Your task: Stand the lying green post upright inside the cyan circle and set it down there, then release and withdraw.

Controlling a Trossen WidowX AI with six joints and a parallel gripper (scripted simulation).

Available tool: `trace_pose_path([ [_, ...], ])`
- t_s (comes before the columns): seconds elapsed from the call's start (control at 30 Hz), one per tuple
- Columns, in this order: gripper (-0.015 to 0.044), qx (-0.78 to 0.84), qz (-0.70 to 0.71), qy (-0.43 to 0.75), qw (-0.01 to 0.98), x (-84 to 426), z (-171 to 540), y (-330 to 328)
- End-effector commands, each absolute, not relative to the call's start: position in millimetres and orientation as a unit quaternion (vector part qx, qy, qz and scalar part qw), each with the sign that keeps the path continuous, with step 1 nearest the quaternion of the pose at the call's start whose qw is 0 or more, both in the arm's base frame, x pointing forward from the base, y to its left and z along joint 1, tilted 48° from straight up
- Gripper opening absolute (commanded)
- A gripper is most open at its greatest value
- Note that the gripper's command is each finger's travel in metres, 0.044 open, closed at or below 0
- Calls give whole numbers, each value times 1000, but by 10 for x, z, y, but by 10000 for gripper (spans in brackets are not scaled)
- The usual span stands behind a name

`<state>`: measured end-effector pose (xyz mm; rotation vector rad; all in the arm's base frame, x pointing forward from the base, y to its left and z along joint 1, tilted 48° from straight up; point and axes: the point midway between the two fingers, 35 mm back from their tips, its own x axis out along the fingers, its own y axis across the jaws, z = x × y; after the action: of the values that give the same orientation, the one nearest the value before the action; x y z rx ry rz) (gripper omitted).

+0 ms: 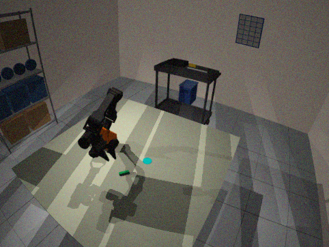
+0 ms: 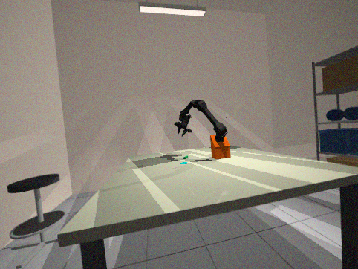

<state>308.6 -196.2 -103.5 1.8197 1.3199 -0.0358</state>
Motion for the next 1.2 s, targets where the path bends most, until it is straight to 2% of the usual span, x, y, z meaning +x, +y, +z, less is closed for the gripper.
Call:
trace_pose_path([
  [0.0,233,385,254,573,677,3156,-881,-1297],
  [0.3,233,160,419,532,718,3117,-838,-912],
  [0.63,233,-70,578,430,690,3031,-799,-566],
  [1.17,233,-74,580,428,689,3029,-799,-561],
])
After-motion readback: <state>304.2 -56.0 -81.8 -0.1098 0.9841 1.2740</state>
